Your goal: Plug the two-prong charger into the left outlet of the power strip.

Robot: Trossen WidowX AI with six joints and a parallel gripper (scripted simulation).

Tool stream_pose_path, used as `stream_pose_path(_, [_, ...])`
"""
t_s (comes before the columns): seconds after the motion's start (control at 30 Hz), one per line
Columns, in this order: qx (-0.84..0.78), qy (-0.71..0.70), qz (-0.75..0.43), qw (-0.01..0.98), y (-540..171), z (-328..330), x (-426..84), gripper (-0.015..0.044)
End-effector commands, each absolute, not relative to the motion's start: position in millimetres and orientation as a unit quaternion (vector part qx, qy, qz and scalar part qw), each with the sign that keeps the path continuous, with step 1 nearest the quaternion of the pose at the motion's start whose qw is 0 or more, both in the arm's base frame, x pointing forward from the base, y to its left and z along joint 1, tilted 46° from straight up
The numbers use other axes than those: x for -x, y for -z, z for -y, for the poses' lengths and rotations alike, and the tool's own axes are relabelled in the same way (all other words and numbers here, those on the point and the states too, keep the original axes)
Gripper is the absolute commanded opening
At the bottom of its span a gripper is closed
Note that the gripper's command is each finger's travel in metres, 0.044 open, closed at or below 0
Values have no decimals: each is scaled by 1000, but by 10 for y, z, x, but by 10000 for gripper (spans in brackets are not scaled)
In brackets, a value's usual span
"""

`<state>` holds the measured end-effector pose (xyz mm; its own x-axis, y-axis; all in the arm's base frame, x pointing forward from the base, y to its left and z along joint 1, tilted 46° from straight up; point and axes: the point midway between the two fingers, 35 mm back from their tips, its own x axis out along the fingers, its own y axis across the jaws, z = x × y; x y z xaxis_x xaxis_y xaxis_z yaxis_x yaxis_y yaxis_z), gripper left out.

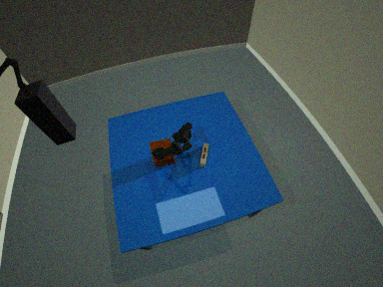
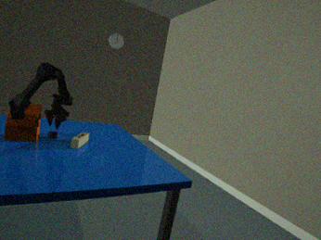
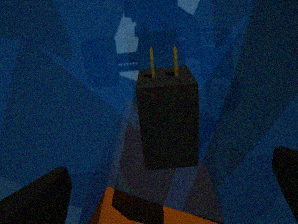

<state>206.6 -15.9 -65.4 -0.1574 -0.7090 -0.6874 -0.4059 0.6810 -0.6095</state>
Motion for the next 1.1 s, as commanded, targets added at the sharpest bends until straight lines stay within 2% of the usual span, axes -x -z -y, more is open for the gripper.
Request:
stream_pose_path(0.0, [376, 149, -745, 531, 676, 191, -2050, 440])
stream_pose_path(1.07, [377, 149, -745, 530, 1015, 530, -2019, 440])
